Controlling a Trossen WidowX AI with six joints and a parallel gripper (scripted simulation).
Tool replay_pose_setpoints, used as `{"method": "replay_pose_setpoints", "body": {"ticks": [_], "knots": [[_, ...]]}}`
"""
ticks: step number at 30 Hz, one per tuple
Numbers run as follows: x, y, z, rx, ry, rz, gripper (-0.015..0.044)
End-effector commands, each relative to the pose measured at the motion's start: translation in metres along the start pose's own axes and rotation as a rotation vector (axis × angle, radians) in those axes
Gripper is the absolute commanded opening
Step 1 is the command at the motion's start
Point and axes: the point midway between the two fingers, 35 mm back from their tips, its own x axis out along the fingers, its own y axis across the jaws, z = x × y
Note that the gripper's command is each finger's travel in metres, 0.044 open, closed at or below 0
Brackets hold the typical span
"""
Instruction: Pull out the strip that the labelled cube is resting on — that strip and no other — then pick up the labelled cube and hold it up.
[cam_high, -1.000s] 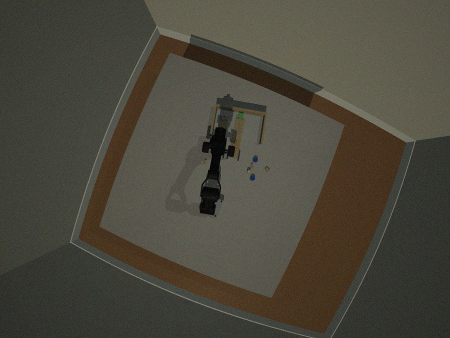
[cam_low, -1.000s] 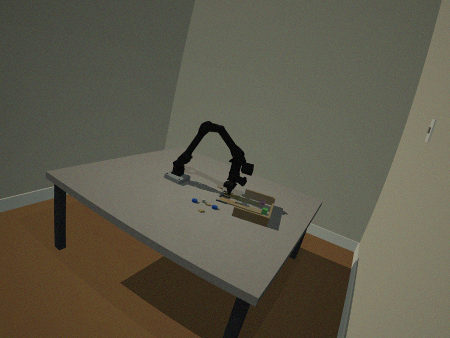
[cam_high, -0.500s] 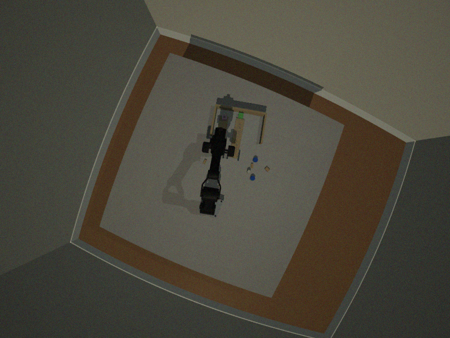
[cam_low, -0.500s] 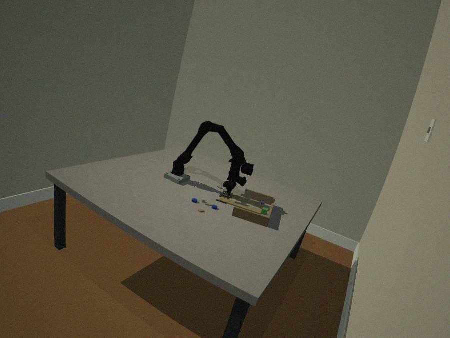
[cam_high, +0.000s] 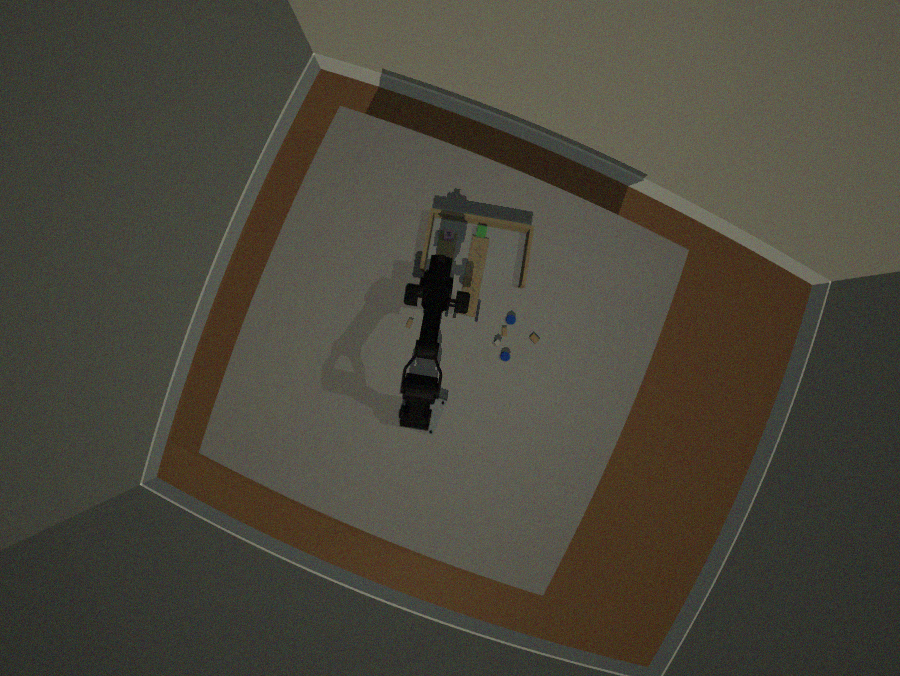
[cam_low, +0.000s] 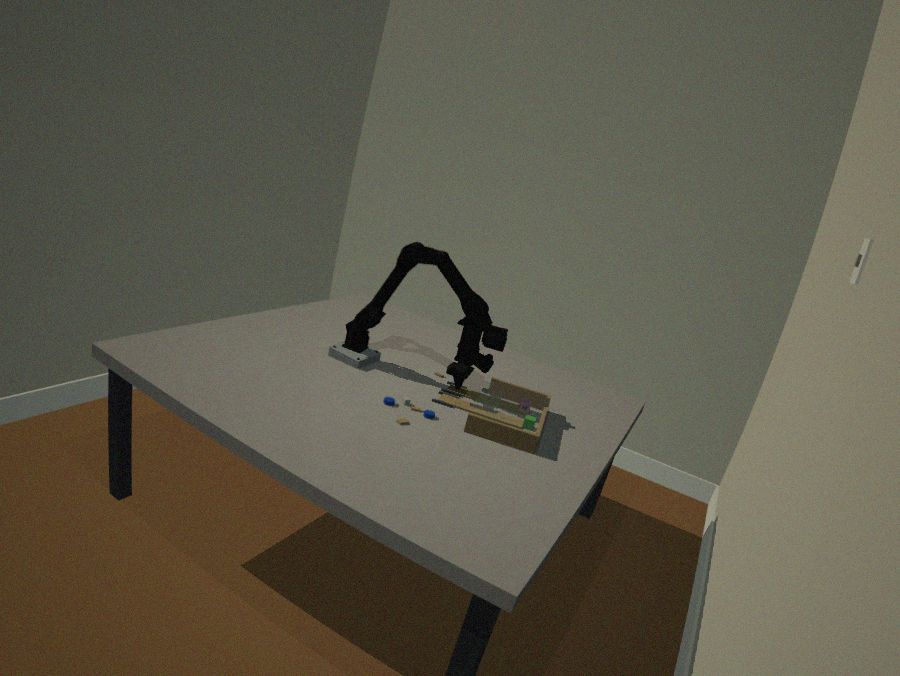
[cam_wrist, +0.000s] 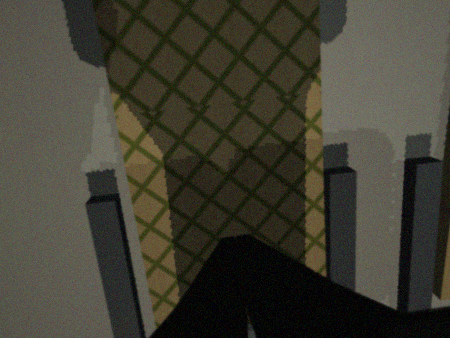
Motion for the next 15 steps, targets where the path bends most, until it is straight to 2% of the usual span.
{"method": "replay_pose_setpoints", "body": {"ticks": [1, 15], "knots": [[0.0012, 0.0, 0.0006, -0.003, -0.002, 0.001, 0.0], [0.0026, -0.0001, 0.001, -0.003, -0.002, 0.001, 0.0]]}}
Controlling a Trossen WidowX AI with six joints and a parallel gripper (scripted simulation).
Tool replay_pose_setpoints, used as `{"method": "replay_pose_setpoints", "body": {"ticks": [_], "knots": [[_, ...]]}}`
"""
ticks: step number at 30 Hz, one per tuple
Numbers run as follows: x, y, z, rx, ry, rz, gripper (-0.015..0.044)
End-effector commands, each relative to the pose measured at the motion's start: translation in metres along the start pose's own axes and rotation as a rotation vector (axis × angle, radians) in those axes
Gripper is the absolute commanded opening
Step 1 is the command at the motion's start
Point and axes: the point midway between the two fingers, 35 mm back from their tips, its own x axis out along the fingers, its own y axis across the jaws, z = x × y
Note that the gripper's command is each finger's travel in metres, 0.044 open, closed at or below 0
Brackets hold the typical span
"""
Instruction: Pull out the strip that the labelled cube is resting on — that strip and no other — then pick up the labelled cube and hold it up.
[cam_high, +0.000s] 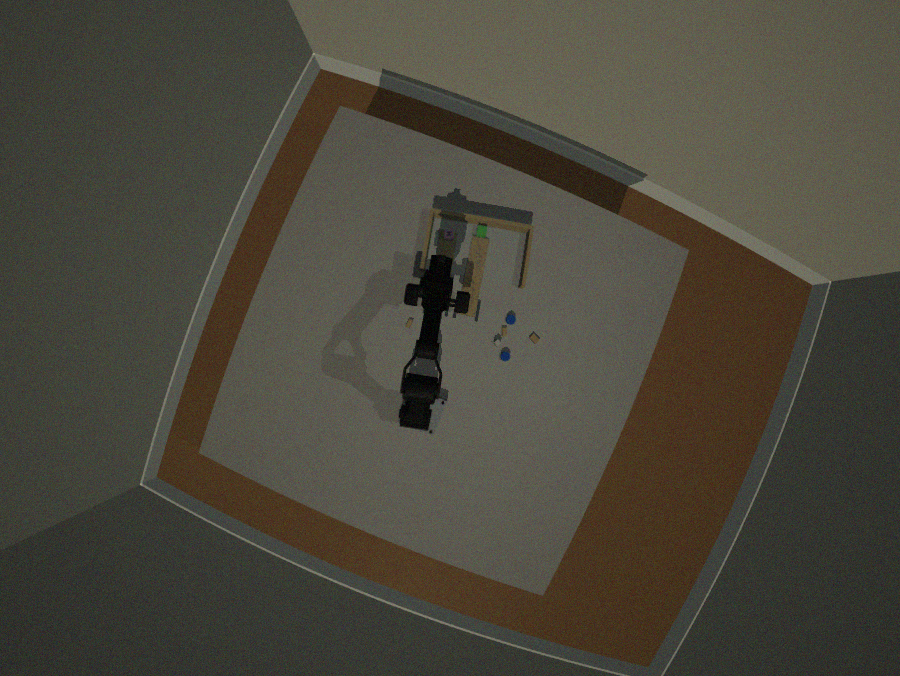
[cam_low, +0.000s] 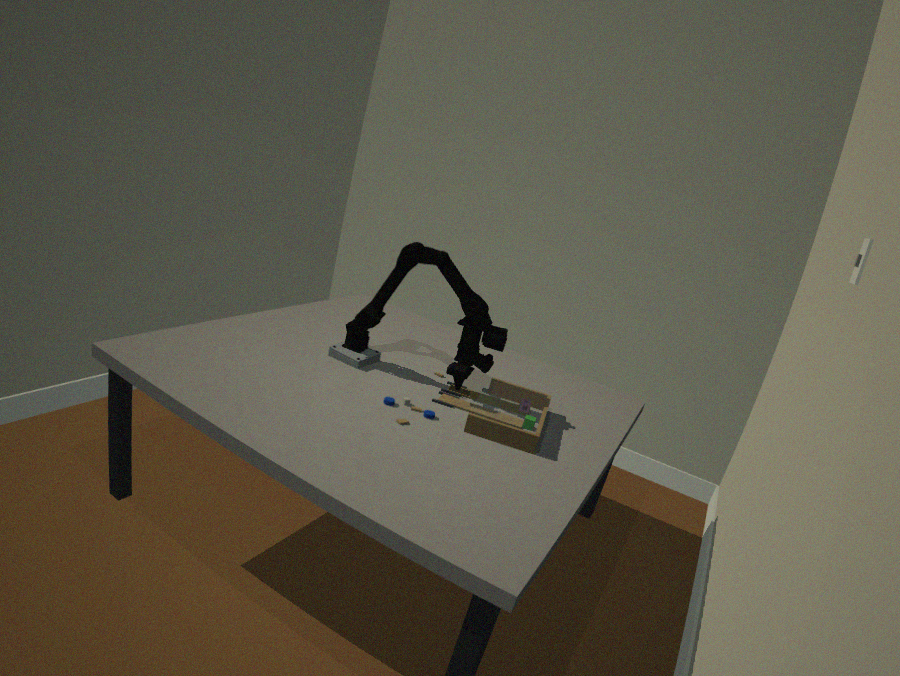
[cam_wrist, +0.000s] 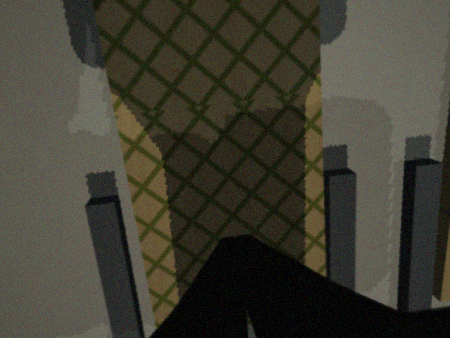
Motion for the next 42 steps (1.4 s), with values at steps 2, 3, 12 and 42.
{"method": "replay_pose_setpoints", "body": {"ticks": [2, 3, 12, 42], "knots": [[0.002, 0.0, 0.001, -0.003, -0.001, 0.001, 0.0], [0.002, 0.0, 0.001, -0.003, -0.001, 0.001, 0.0], [0.002, 0.0, -0.011, -0.003, 0.0, 0.001, 0.0], [0.005, 0.001, -0.057, -0.003, 0.003, 0.001, 0.0]]}}
